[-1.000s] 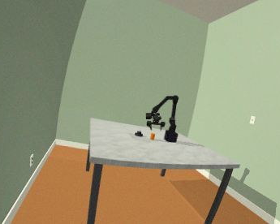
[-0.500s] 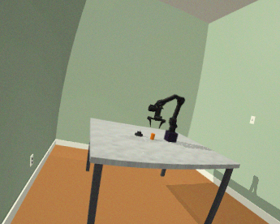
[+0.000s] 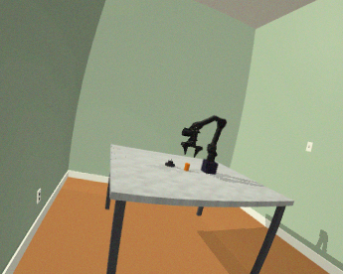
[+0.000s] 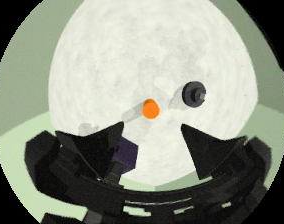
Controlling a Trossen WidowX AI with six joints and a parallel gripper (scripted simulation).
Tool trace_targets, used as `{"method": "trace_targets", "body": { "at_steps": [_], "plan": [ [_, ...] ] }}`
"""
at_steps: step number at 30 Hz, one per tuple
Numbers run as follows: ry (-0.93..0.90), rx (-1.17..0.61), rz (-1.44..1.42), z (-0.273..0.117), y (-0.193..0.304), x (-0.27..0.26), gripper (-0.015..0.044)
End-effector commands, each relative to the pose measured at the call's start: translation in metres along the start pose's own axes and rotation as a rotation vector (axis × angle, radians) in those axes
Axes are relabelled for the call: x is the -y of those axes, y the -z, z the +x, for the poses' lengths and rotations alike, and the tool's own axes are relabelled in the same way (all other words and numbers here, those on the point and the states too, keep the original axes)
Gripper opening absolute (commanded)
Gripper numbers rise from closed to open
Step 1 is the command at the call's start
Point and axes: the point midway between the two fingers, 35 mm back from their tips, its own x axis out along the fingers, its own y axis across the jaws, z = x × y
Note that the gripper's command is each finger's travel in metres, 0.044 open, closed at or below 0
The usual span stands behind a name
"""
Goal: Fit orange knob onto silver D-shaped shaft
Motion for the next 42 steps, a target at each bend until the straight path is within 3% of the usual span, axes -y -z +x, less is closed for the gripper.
{"method": "trace_targets", "body": {
  "at_steps": [1,7,19,23,42],
  "plan": [
    [0.006,-0.002,0.523,0.0,0.001,0.001,0.044],
    [0.007,0.0,0.969,0.0,0.001,0.001,0.044],
    [0.007,0.0,0.969,0.0,0.001,0.001,0.044],
    [0.007,-0.001,0.969,0.032,0.001,0.001,0.044],
    [0.006,-0.001,0.969,0.064,0.0,0.002,0.044]
  ]
}}
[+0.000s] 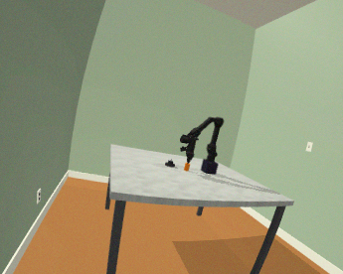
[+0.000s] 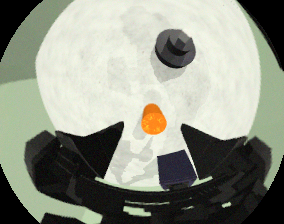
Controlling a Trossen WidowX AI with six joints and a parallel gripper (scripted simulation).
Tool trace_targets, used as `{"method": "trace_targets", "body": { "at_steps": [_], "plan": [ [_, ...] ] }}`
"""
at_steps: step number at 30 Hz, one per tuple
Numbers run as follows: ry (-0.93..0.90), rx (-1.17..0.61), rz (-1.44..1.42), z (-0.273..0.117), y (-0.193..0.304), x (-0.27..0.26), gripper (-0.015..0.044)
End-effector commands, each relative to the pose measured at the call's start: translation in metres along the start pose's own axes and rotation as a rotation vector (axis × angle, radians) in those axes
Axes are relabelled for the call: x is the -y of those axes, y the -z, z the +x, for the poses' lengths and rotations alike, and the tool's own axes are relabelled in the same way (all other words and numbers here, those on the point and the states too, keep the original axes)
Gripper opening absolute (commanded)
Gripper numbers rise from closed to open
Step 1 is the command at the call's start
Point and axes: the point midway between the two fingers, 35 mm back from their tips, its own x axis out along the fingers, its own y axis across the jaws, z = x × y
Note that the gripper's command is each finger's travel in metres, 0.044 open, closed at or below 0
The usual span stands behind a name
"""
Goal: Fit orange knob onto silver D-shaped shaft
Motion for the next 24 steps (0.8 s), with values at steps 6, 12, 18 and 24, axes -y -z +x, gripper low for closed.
{"method": "trace_targets", "body": {
  "at_steps": [6,12,18,24],
  "plan": [
    [0.007,-0.003,0.006,0.015,0.0,0.001,0.044],
    [0.007,-0.003,0.006,0.025,0.0,0.001,0.044],
    [0.007,-0.003,0.006,0.035,0.0,0.001,0.044],
    [0.007,-0.003,0.006,0.044,0.001,0.001,0.044]
  ]
}}
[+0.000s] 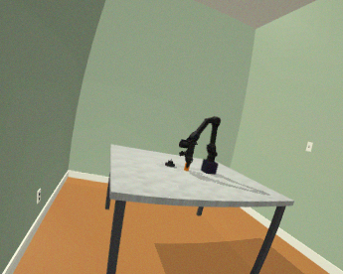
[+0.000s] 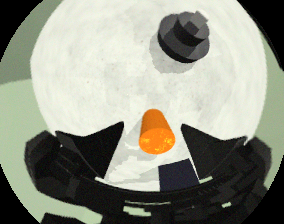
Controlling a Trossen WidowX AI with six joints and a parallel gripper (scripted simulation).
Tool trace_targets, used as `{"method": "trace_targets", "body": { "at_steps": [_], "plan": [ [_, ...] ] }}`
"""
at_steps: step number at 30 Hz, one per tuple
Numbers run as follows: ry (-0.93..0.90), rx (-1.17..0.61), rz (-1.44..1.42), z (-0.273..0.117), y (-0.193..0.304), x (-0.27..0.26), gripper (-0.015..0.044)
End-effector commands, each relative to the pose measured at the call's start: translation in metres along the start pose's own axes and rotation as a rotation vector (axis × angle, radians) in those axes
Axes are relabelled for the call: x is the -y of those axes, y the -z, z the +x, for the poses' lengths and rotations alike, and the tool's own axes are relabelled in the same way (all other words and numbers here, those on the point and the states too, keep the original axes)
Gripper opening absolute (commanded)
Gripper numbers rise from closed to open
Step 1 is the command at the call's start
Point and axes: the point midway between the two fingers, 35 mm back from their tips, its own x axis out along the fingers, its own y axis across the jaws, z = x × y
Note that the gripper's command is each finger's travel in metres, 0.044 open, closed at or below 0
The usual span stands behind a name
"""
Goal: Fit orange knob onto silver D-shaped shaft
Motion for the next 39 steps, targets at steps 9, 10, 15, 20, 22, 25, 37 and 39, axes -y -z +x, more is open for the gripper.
{"method": "trace_targets", "body": {
  "at_steps": [9,10,15,20,22,25,37,39],
  "plan": [
    [0.007,-0.002,0.006,0.019,0.003,0.002,0.044],
    [0.007,-0.002,0.006,0.019,0.003,0.002,0.044],
    [0.007,-0.002,0.006,0.02,0.003,0.002,0.0335],
    [0.007,-0.002,0.006,0.02,0.003,0.002,0.0204],
    [0.007,-0.002,0.006,0.02,0.003,0.002,0.0171],
    [0.007,-0.002,0.006,0.02,0.003,0.002,0.0151],
    [0.006,0.0,0.006,-0.036,-0.007,-0.007,0.0],
    [0.006,0.0,0.006,-0.051,-0.008,-0.008,0.0]
  ]
}}
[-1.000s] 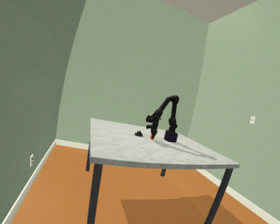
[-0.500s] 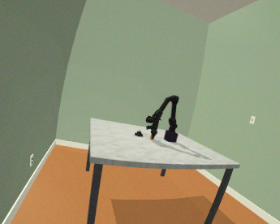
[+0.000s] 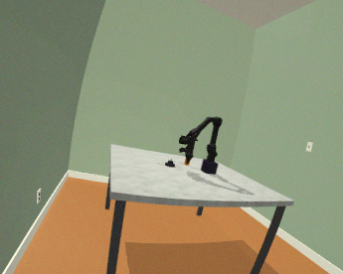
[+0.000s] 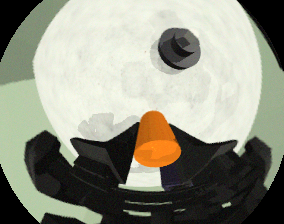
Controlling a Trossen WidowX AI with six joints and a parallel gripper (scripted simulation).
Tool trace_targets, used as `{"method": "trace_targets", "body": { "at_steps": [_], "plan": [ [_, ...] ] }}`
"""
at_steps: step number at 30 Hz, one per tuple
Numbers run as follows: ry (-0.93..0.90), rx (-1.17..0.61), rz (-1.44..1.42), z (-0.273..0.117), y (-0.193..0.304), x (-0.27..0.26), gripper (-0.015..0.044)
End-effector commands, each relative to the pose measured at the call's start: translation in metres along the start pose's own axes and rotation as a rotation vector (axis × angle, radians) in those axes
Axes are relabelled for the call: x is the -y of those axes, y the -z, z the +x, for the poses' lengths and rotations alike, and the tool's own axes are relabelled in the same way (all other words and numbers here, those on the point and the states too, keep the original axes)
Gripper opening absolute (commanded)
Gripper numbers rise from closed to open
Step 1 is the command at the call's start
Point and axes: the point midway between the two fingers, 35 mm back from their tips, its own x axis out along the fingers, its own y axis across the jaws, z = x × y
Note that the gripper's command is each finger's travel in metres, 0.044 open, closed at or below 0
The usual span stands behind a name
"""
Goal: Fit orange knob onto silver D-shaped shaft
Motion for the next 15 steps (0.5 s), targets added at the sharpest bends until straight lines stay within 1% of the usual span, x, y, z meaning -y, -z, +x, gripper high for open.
{"method": "trace_targets", "body": {
  "at_steps": [1,9,15],
  "plan": [
    [-0.001,0.009,0.003,-0.027,-0.002,-0.002,0.0],
    [-0.001,0.009,0.003,-0.085,0.008,-0.002,0.0],
    [-0.012,0.009,0.003,-0.09,0.009,-0.002,0.0]
  ]
}}
